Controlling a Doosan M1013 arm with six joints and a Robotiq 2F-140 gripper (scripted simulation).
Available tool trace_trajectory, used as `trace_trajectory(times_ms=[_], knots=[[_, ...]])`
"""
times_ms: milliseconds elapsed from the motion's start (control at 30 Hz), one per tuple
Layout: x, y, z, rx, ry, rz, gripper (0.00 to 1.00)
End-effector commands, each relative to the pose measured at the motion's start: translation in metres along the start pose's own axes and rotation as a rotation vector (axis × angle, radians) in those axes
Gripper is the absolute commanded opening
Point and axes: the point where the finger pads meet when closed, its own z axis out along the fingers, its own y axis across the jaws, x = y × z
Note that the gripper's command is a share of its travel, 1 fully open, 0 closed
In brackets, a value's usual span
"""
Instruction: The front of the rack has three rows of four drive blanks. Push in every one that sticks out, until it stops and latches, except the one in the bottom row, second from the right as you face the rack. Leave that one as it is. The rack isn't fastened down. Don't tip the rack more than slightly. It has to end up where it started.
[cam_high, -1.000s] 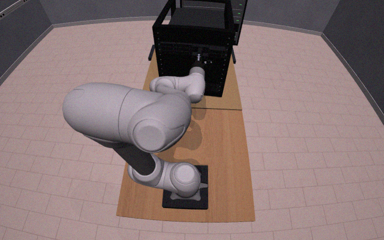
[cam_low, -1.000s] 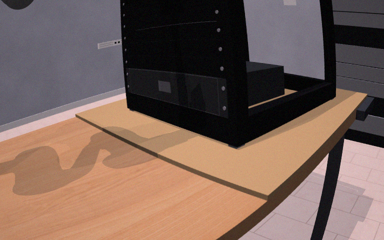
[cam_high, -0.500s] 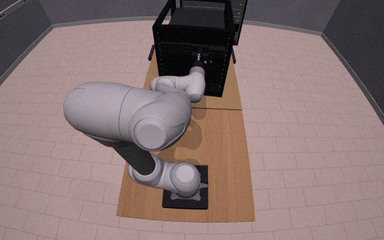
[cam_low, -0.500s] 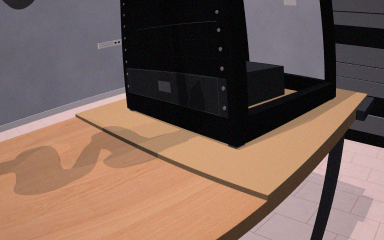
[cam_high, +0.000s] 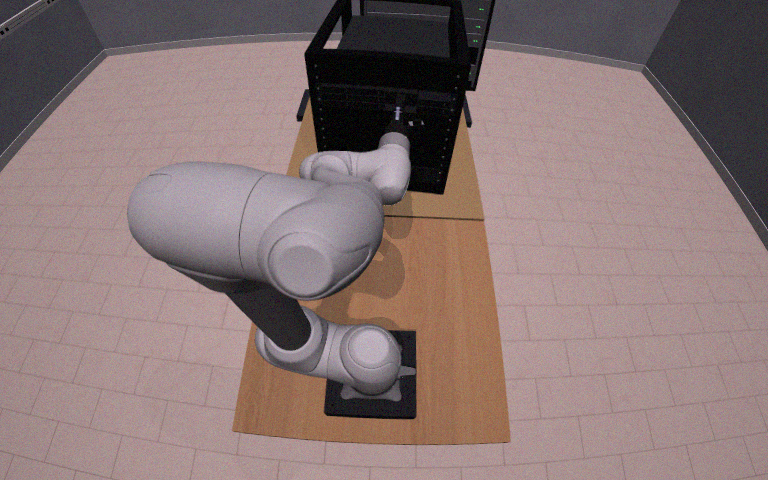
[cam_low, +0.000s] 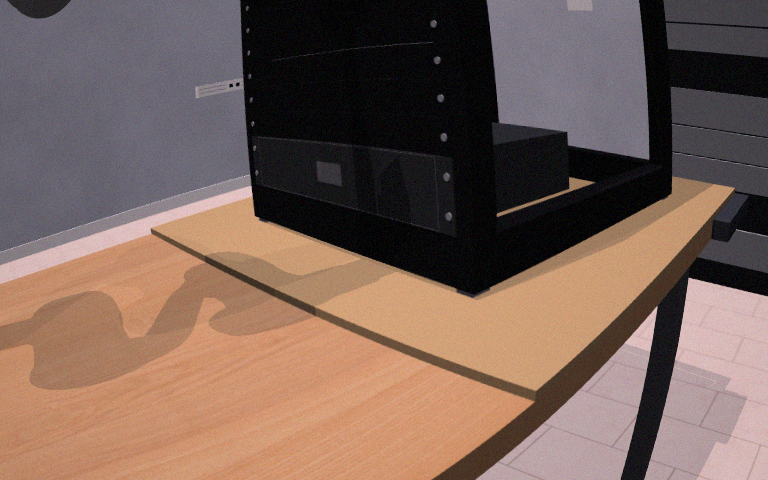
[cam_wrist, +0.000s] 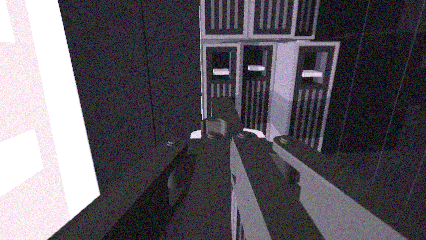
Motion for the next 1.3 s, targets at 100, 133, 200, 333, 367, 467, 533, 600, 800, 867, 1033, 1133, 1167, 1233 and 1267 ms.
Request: trace_trajectory(times_ms=[100, 133, 200, 333, 367, 467, 533, 600, 800, 867, 1033, 1133, 1167, 1233, 1267], knots=[[0.0001, -0.0010, 0.0003, 0.001, 0.000, 0.000, 0.10], [0.0001, -0.0010, 0.0005, 0.001, 0.000, 0.000, 0.10], [0.0001, -0.0010, 0.0015, 0.001, 0.000, 0.000, 0.10], [0.0001, -0.0010, 0.0026, 0.001, 0.000, 0.000, 0.10], [0.0001, -0.0010, 0.0030, 0.001, 0.000, 0.000, 0.10], [0.0001, -0.0010, 0.0033, 0.001, 0.000, 0.000, 0.10], [0.0001, -0.0010, 0.0033, 0.001, 0.000, 0.000, 0.10], [0.0001, -0.0010, 0.0033, 0.001, 0.000, 0.000, 0.10], [0.0001, -0.0010, 0.0051, 0.001, 0.000, 0.000, 0.10], [0.0001, -0.0010, 0.0056, 0.001, 0.000, 0.000, 0.10], [0.0001, -0.0010, 0.0063, 0.001, 0.000, 0.000, 0.10], [0.0001, -0.0010, 0.0063, 0.001, 0.000, 0.000, 0.10], [0.0001, -0.0010, 0.0063, 0.001, 0.000, 0.000, 0.10], [0.0001, -0.0010, 0.0063, 0.001, 0.000, 0.000, 0.10], [0.0001, -0.0010, 0.0063, 0.001, 0.000, 0.000, 0.10]])
